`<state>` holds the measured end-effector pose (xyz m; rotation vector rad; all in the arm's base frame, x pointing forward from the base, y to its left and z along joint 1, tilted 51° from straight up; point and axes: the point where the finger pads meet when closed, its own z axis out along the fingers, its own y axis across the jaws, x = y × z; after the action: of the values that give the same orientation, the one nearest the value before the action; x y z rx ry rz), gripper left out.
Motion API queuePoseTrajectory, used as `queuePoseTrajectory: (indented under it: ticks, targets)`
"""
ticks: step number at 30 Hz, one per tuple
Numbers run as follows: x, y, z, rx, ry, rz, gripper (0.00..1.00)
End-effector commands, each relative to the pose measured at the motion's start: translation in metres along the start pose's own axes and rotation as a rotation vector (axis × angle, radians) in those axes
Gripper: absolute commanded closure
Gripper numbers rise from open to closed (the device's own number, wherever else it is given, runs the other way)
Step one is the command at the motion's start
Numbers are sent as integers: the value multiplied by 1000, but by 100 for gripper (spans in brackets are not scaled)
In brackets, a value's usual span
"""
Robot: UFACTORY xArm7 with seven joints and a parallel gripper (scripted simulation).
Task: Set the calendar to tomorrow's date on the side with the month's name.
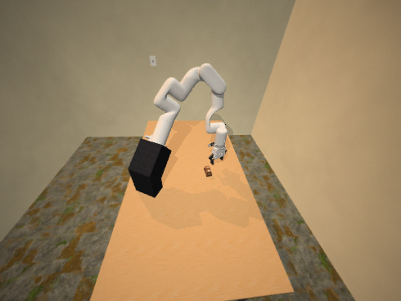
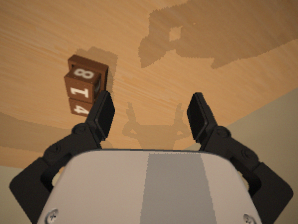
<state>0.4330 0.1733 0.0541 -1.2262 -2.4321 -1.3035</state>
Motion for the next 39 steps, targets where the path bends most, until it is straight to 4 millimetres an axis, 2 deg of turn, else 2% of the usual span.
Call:
queuePoseTrajectory:
  ticks: [1,4,6,8,15,21,24,32,37,39]
  targets:
    - [-4,0,-1,1,-2,111,0]
    - [-6,0,-1,1,-2,227,0]
    - [-21,-1,-1,1,-2,227,0]
    - [-27,-1,-1,1,-2,227,0]
    - [-27,-1,-1,1,-2,267,0]
    - [-31,-1,-1,1,-2,487,0]
    - [-50,-3,-1,1,-2,489,0]
    - [-53,-3,-1,1,-2,536,0]
    - [-56,-3,-1,1,-2,733,0]
    - [-70,-4,-1,0,-2,751,0]
